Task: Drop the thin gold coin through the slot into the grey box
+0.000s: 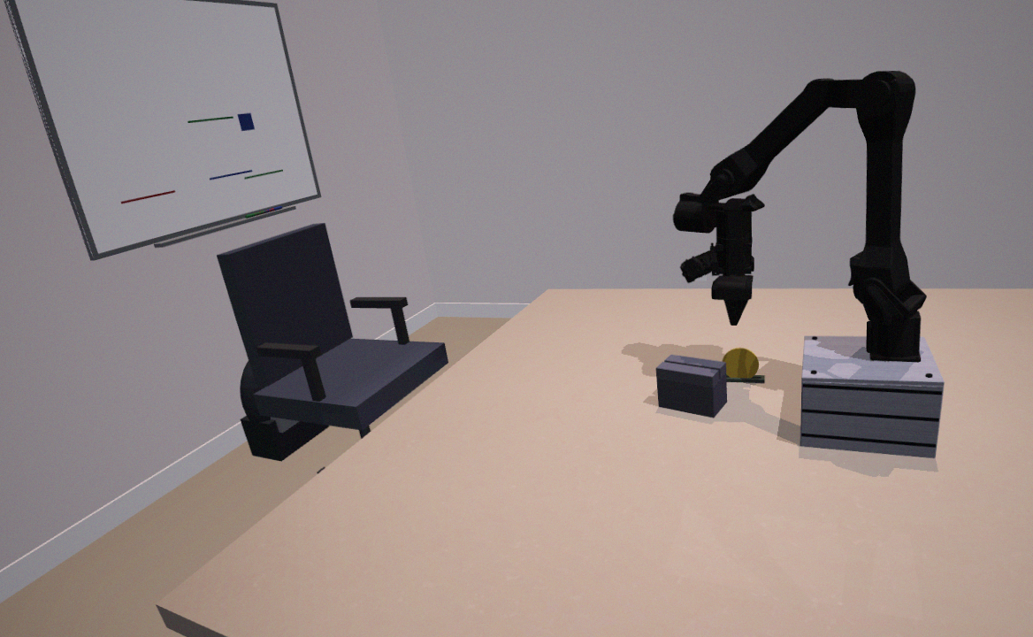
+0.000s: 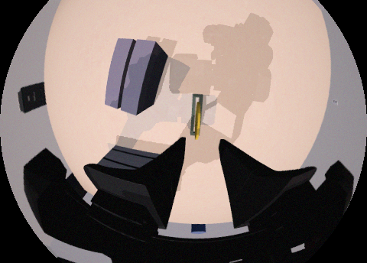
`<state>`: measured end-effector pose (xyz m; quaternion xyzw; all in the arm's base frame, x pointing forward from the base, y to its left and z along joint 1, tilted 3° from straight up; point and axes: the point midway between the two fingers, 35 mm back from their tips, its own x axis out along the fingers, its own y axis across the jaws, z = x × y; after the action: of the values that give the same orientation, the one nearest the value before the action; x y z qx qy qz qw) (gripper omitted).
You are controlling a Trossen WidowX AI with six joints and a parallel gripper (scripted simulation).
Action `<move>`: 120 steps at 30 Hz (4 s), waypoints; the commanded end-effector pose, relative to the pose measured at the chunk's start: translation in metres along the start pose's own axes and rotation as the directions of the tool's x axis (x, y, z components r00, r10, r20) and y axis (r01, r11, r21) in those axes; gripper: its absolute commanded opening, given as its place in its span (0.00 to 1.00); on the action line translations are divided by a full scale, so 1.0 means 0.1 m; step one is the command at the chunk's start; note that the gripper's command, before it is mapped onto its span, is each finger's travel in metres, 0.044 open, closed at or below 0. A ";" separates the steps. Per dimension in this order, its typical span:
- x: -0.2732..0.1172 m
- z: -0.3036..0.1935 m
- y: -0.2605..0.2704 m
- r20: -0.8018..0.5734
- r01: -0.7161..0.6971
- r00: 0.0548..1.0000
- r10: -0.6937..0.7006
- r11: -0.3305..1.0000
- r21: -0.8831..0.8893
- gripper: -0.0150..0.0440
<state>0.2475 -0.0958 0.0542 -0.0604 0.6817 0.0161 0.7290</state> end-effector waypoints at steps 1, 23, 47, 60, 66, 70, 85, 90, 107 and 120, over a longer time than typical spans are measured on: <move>0.20 -0.06 0.01 -0.022 -0.007 1.000 0.007 1.000 -0.003 0.53; 0.54 -0.06 0.00 -0.022 -0.007 1.000 0.007 1.000 -0.003 0.53; 0.92 -0.08 0.00 -0.022 -0.007 1.000 0.007 1.000 -0.003 0.53; 1.05 -0.10 0.01 -0.023 -0.007 1.000 0.007 1.000 -0.003 0.39; 1.05 -0.10 0.01 -0.023 -0.007 1.000 0.007 1.000 -0.003 0.25; 1.05 -0.10 0.01 -0.023 -0.007 1.000 0.007 1.000 -0.003 0.25; 0.80 -0.06 -0.01 -0.022 -0.007 1.000 0.007 1.000 -0.003 0.25; 0.68 -0.05 -0.02 -0.022 -0.007 1.000 0.007 1.000 -0.003 0.25; 0.24 -0.06 -0.01 -0.022 -0.007 1.000 0.007 1.000 -0.003 0.25; 0.10 -0.06 0.02 -0.021 -0.005 1.000 0.007 0.995 0.098 0.25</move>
<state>0.2412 -0.0961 0.0422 -0.0434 0.6902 0.0059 0.7223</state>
